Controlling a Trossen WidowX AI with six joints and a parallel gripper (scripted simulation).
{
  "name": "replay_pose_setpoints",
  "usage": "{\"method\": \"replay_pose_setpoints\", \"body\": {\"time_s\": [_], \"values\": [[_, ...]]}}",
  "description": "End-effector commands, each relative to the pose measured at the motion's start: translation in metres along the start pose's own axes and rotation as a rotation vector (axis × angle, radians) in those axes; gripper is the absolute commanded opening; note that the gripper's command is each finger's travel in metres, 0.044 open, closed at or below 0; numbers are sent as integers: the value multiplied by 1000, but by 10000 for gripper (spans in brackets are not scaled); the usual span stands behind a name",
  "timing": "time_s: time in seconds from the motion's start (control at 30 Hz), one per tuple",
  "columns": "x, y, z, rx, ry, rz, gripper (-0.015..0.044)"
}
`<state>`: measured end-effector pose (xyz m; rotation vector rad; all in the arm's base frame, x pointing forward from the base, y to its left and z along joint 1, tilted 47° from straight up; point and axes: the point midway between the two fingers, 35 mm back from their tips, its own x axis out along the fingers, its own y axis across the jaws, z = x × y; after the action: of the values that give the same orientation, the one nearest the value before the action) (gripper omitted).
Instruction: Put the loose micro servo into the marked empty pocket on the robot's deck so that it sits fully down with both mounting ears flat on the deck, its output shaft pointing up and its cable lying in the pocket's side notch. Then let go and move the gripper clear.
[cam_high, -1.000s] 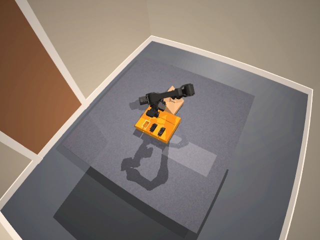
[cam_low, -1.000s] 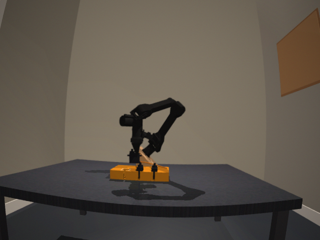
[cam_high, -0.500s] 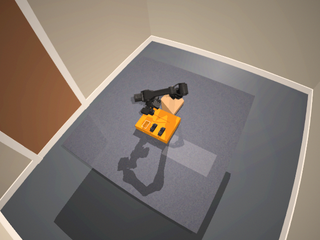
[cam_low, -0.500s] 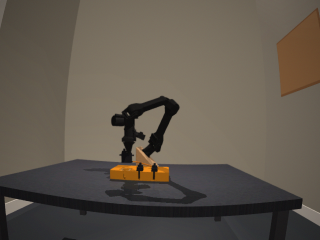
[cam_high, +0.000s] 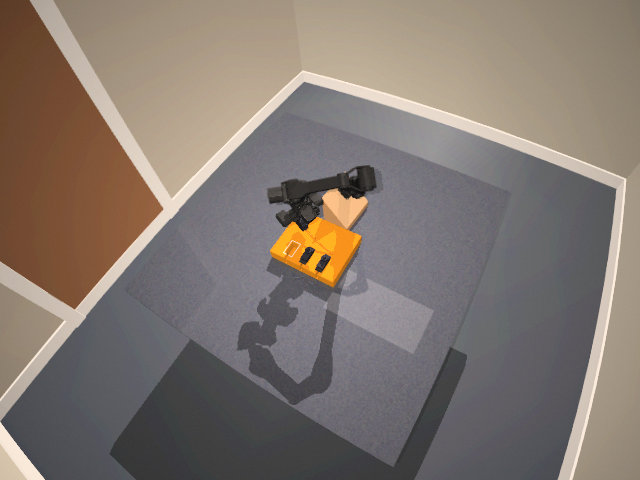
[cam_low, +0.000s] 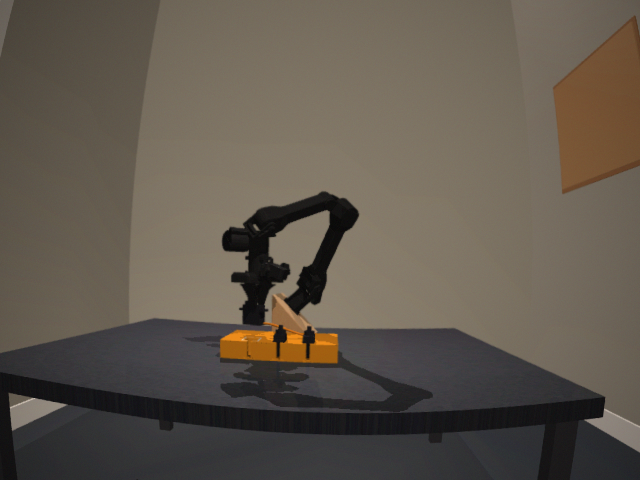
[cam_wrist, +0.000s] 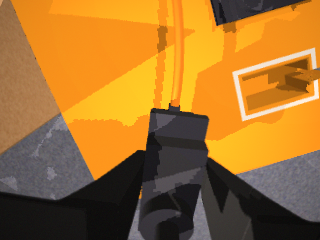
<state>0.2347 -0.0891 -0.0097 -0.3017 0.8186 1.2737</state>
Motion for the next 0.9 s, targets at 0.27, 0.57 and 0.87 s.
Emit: {"method": "replay_pose_setpoints", "body": {"time_s": [0.27, 0.57, 0.87], "values": [[-1, -1, -2, 407, 6, -6, 0], [-1, -1, -2, 716, 4, -7, 0], [-1, -1, -1, 1025, 3, -8, 0]]}}
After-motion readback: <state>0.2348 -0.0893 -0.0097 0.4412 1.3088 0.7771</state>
